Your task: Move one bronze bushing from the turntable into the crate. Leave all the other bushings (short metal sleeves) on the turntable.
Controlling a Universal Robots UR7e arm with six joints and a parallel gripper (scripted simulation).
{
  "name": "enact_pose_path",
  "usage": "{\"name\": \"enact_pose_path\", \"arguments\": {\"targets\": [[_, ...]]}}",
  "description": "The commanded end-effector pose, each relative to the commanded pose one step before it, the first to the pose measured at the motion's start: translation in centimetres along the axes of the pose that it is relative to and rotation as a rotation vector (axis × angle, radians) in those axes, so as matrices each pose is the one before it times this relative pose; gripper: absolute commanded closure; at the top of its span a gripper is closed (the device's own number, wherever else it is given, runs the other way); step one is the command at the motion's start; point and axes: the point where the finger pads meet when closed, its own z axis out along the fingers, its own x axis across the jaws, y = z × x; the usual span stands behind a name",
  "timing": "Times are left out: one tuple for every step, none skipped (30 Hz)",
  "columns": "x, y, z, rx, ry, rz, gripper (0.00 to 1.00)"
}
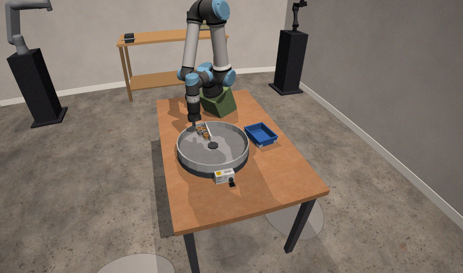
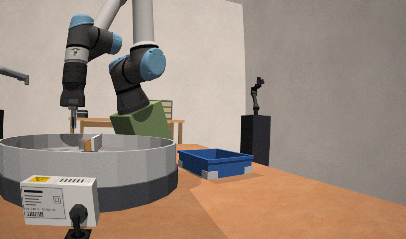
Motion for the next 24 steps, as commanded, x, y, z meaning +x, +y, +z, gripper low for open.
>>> {"name": "enact_pose_path", "arguments": {"targets": [[-0.112,0.128,-0.321,0.00109,0.00173,-0.00101,1.0],[0.0,0.0,0.0,0.0,0.0,0.0,1.0],[0.0,0.0,0.0,0.0,0.0,0.0,1.0],[0.0,0.0,0.0,0.0,0.0,0.0,1.0],[0.0,0.0,0.0,0.0,0.0,0.0,1.0],[0.0,0.0,0.0,0.0,0.0,0.0,1.0],[0.087,-0.088,0.12,0.00091,0.00144,0.00069,1.0],[-0.055,0.063,-0.07,-0.00053,-0.00077,-0.00049,1.0],[-0.055,0.063,-0.07,-0.00053,-0.00077,-0.00049,1.0],[-0.056,0.063,-0.07,-0.00053,-0.00077,-0.00049,1.0],[-0.056,0.063,-0.07,-0.00053,-0.00077,-0.00049,1.0],[0.0,0.0,0.0,0.0,0.0,0.0,1.0],[0.0,0.0,0.0,0.0,0.0,0.0,1.0],[0.0,0.0,0.0,0.0,0.0,0.0,1.0],[0.0,0.0,0.0,0.0,0.0,0.0,1.0],[0.0,0.0,0.0,0.0,0.0,0.0,1.0],[0.0,0.0,0.0,0.0,0.0,0.0,1.0],[0.0,0.0,0.0,0.0,0.0,0.0,1.0],[0.0,0.0,0.0,0.0,0.0,0.0,1.0],[0.0,0.0,0.0,0.0,0.0,0.0,1.0],[0.0,0.0,0.0,0.0,0.0,0.0,1.0],[0.0,0.0,0.0,0.0,0.0,0.0,1.0],[0.0,0.0,0.0,0.0,0.0,0.0,1.0],[0.132,-0.14,0.121,0.00271,0.00411,0.00113,1.0]]}}
